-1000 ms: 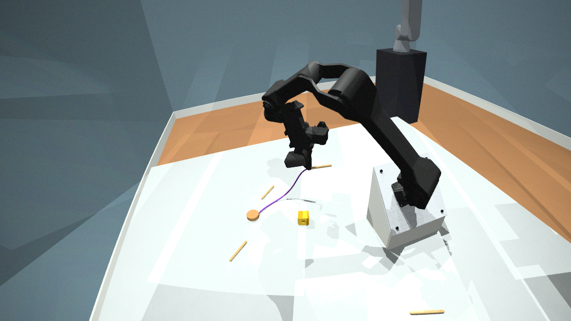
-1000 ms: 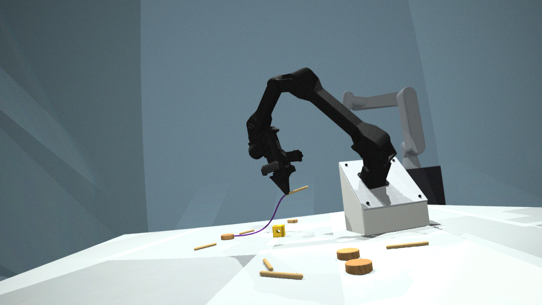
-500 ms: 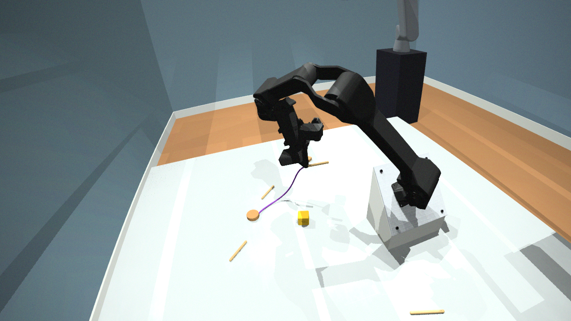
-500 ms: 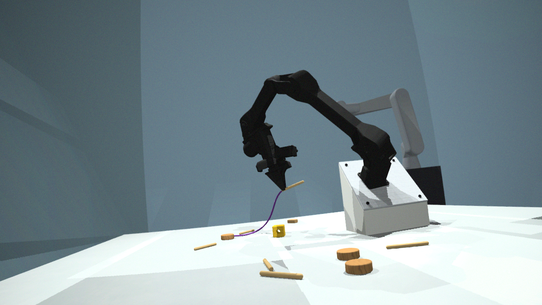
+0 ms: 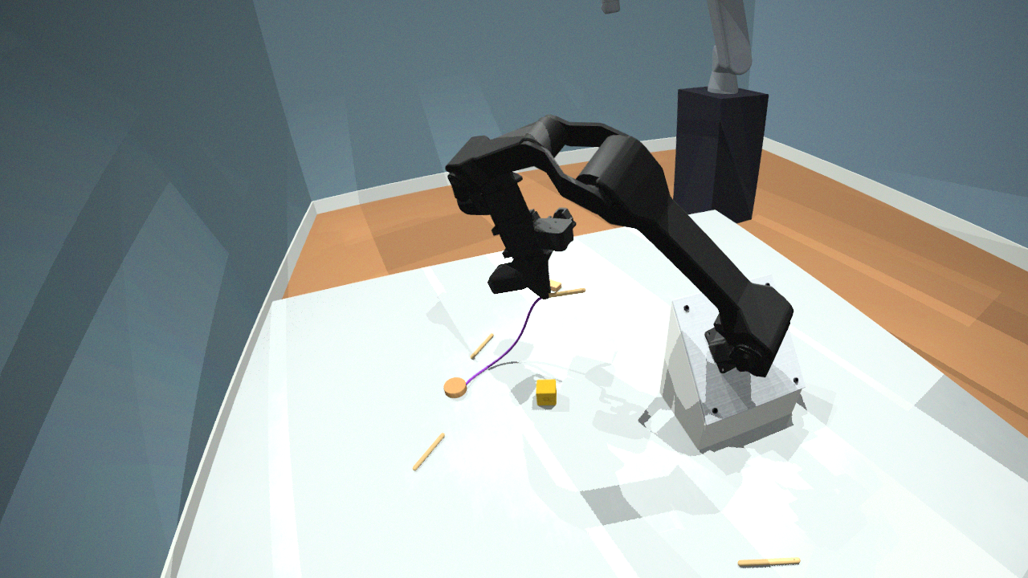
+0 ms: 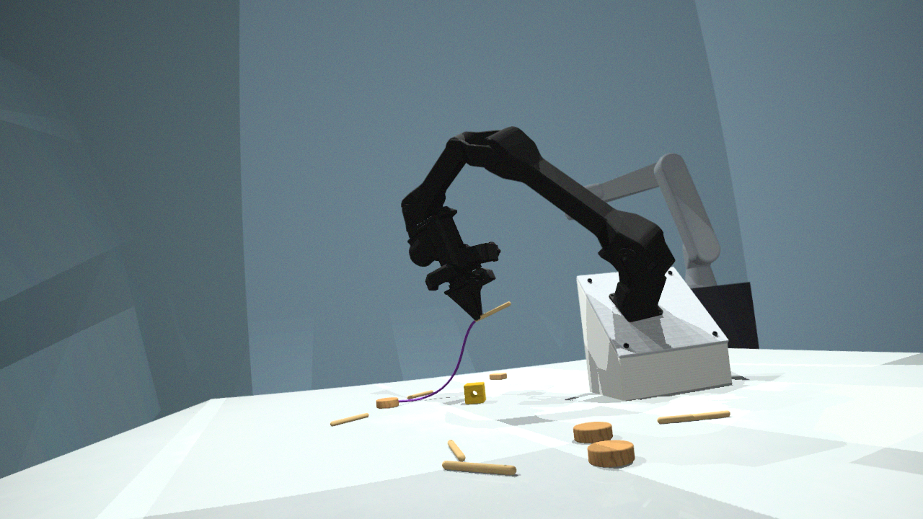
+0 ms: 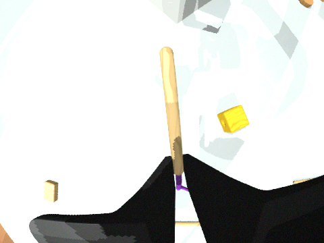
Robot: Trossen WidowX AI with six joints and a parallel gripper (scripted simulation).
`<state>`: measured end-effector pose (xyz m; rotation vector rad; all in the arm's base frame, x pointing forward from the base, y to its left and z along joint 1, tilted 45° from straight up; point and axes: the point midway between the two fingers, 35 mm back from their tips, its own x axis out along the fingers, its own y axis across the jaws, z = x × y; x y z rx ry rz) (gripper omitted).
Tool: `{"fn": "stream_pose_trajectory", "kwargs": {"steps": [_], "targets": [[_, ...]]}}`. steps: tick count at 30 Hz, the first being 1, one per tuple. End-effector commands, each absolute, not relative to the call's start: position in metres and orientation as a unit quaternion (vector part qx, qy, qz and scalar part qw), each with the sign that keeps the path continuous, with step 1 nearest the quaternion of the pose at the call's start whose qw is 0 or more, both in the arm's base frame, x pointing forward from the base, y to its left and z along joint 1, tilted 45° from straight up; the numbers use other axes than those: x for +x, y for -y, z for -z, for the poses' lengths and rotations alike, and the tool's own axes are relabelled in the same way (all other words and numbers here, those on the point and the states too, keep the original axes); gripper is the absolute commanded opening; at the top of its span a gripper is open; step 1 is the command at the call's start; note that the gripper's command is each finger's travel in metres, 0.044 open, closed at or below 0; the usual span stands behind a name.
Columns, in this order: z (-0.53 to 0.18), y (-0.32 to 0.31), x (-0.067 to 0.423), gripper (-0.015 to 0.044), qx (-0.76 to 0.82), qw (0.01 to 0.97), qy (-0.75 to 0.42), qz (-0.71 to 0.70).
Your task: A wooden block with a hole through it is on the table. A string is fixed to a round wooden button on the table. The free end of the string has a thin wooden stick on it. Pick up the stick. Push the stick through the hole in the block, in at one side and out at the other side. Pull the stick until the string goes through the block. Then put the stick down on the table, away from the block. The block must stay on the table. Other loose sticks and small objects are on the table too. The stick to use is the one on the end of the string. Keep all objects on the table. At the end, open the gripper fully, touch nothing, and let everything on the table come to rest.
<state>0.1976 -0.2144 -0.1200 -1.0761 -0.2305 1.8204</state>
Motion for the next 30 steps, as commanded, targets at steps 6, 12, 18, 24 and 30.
{"fn": "stream_pose_trajectory", "kwargs": {"steps": [6, 12, 18, 24, 30], "targets": [[0.128, 0.225, 0.197, 0.0, -0.386, 0.558, 0.029, -0.734], [0.13, 0.228, 0.197, 0.0, -0.365, 0.584, -0.001, -0.725], [0.137, 0.236, 0.198, 0.0, -0.309, 0.641, -0.069, -0.699], [0.138, 0.237, 0.198, 0.0, -0.304, 0.646, -0.074, -0.696], [0.138, 0.238, 0.198, 0.0, -0.363, 0.616, -0.009, -0.699]]}}
